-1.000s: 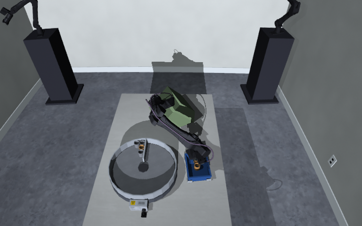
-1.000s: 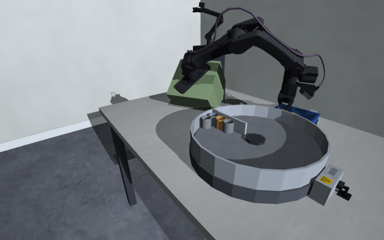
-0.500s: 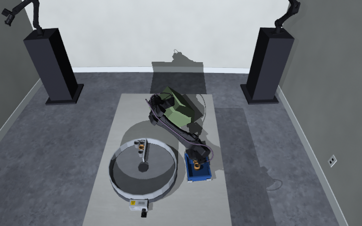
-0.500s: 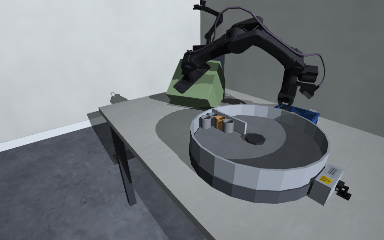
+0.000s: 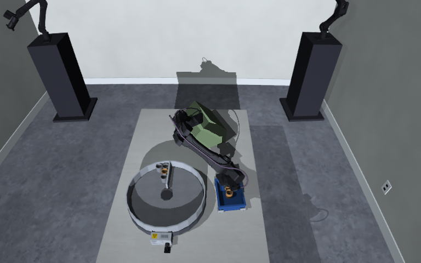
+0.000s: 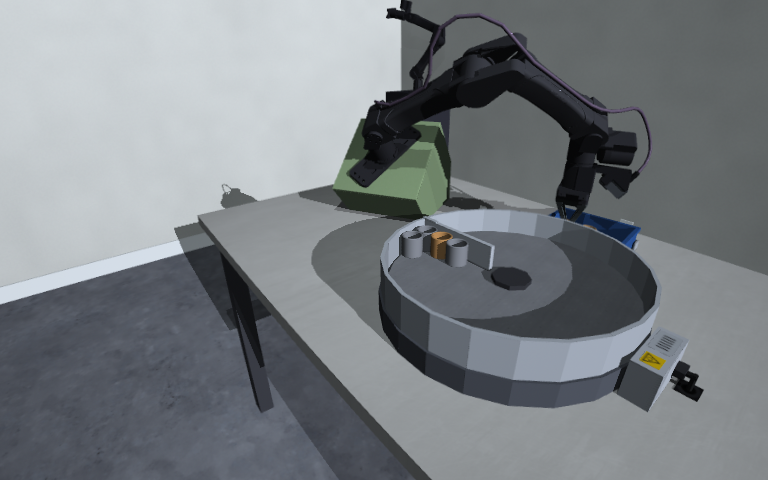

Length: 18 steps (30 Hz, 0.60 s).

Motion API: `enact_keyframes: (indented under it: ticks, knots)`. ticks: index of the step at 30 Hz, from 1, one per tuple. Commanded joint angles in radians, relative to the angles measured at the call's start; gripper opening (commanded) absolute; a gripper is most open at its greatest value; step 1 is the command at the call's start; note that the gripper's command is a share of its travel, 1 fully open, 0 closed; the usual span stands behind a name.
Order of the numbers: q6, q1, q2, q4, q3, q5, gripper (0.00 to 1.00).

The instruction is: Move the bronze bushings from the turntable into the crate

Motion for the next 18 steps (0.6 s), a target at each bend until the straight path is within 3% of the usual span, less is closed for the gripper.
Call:
enact_keyframes:
  ticks: [1, 18]
  knots:
    - [0.001, 0.041, -0.039, 0.016, 0.024, 0.004, 0.14]
    - [0.011, 0.044, -0.04, -0.014, 0.028, 0.002, 0.14]
